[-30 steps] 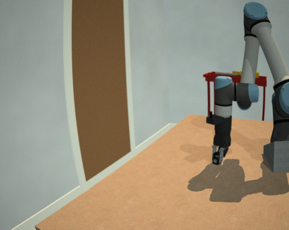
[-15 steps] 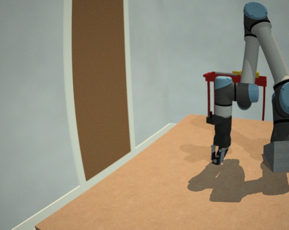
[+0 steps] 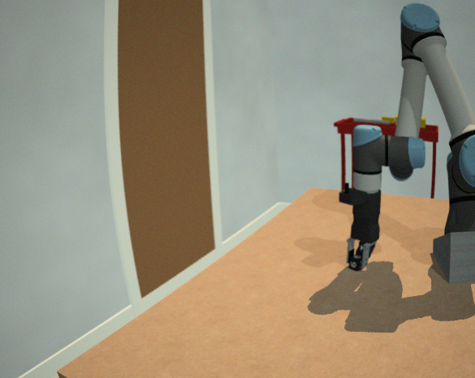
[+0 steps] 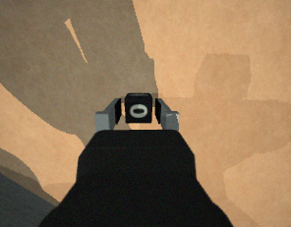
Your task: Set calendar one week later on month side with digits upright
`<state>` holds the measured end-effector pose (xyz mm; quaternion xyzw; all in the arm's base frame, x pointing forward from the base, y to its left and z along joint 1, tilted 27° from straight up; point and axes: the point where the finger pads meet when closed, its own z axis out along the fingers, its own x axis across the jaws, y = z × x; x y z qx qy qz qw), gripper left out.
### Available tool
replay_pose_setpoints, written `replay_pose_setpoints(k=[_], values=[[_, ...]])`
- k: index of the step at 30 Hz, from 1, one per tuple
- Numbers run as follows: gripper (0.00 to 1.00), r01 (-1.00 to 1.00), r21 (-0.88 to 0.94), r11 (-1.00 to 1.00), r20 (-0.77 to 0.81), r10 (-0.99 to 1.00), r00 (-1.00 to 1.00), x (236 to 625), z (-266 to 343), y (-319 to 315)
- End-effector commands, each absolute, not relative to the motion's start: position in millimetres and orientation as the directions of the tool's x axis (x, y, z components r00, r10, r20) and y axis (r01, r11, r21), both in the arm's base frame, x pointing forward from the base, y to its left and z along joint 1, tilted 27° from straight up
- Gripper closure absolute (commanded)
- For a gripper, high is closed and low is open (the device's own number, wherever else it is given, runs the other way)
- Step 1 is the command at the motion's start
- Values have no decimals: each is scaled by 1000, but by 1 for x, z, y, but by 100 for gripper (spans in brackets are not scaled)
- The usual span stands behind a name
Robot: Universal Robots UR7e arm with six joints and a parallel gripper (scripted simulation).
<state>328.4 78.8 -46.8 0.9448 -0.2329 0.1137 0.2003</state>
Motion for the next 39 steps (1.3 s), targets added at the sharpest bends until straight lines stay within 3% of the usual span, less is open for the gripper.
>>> replay_pose_setpoints(k=[1,39], values=[[10,-486,325,-811,309,-394,865,328,-44,80],[10,-486,325,-811,309,-394,865,318,34,118]])
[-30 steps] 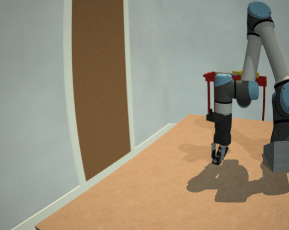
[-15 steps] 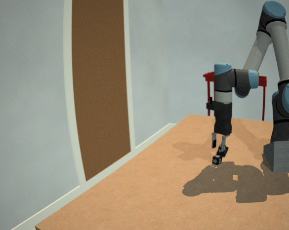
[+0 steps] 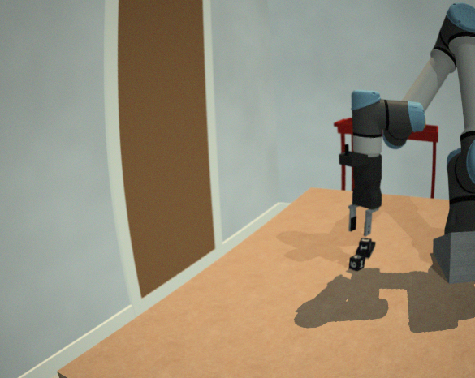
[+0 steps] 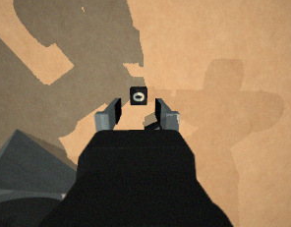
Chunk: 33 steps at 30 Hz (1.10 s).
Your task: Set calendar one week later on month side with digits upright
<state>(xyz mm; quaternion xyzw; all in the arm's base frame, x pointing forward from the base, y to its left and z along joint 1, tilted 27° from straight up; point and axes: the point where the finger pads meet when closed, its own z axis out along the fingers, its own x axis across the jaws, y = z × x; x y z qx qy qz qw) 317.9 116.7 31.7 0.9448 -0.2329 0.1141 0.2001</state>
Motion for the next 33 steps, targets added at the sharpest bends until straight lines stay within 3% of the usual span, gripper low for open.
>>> replay_pose_setpoints(k=[1,2,33], values=[[10,-486,325,-811,309,-394,865,318,34,118],[0,-486,325,-811,309,-394,865,318,34,118],[0,-448,338,-828,295,-359,886,318,33,118]])
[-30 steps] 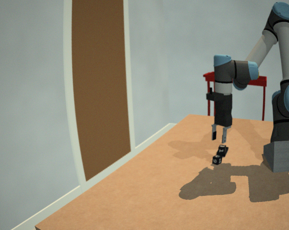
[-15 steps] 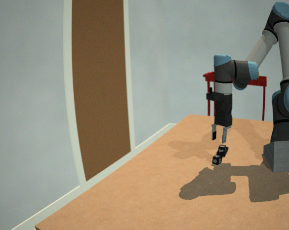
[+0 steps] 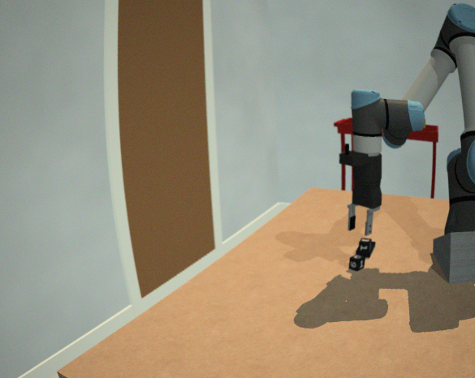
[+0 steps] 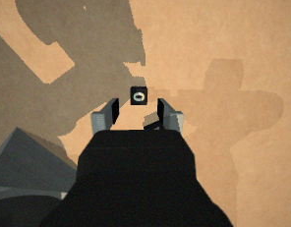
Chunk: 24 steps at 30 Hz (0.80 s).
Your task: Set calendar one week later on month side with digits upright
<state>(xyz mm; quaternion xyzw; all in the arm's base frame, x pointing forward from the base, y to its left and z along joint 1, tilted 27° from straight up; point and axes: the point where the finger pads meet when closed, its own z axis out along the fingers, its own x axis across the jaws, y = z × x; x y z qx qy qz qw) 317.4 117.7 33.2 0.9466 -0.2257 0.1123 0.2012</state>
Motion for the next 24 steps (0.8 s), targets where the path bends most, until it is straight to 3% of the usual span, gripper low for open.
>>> replay_pose_setpoints(k=[1,9,24], values=[[0,-437,342,-832,290,-348,891,318,33,118],[0,-327,374,-868,247,-246,937,318,32,120],[0,141,446,-884,48,181,982,316,28,123]])
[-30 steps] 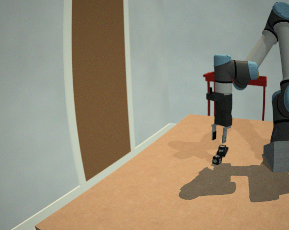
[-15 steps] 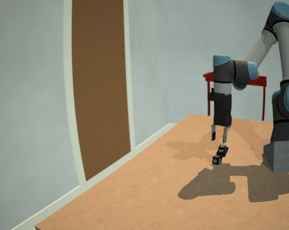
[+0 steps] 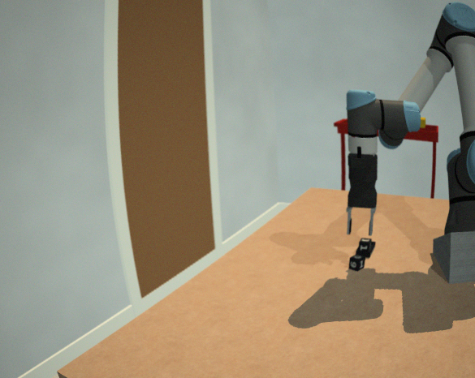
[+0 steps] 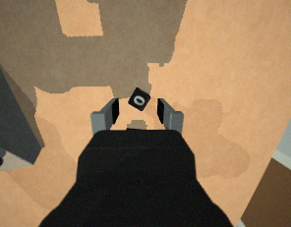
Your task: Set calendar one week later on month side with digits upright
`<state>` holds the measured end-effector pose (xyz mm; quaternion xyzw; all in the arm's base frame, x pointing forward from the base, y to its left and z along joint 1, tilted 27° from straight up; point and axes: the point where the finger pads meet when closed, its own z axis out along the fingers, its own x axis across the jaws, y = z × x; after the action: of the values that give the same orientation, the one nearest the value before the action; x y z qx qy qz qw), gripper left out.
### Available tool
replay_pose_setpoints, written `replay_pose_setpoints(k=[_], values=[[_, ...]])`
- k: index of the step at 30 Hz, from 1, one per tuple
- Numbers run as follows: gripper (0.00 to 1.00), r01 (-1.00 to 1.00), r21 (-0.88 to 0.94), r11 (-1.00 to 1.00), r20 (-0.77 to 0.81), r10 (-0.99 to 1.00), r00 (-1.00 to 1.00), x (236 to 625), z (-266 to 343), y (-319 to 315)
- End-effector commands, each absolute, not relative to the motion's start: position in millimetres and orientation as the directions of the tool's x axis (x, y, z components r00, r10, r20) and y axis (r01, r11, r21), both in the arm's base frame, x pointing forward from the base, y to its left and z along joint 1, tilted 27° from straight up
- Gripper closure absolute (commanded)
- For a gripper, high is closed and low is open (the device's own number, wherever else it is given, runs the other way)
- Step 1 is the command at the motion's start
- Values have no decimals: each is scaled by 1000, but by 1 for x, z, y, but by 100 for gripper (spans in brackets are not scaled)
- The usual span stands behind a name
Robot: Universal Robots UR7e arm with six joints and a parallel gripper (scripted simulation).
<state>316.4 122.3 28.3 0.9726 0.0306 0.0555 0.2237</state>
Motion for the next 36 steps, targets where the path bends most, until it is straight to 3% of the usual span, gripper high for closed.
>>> replay_pose_setpoints(k=[1,16,36], values=[[0,141,446,-884,48,181,982,316,28,123],[0,605,412,-681,-178,592,786,316,26,120],[0,852,318,-416,-317,800,509,318,26,115]])
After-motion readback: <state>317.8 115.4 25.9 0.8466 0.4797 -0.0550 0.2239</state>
